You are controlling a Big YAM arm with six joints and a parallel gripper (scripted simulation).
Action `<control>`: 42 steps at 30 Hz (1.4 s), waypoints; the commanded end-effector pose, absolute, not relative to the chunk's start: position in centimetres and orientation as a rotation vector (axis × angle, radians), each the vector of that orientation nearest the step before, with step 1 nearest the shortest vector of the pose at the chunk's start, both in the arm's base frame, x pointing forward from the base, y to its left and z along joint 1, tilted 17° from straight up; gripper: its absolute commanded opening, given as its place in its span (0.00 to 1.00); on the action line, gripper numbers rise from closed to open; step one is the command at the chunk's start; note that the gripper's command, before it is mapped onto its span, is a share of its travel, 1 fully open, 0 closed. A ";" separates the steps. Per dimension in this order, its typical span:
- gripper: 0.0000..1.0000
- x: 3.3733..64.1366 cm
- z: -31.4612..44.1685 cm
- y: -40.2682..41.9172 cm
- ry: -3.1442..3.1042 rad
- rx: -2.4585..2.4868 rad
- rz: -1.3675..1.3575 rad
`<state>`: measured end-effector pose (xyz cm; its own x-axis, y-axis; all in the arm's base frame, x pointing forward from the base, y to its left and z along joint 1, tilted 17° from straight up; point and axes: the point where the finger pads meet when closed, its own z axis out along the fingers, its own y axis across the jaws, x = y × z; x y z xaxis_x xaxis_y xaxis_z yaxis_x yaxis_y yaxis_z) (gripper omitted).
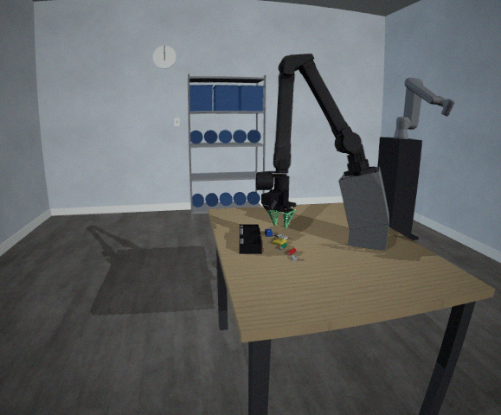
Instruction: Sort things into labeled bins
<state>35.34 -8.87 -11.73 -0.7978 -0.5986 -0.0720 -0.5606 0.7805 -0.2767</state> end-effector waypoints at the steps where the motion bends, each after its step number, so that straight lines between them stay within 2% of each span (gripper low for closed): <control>1: 0.53 36.3 -10.5 -9.5 2.778 -0.930 -0.385; 42: 0.53 36.1 -10.9 -9.1 2.791 -0.938 -0.374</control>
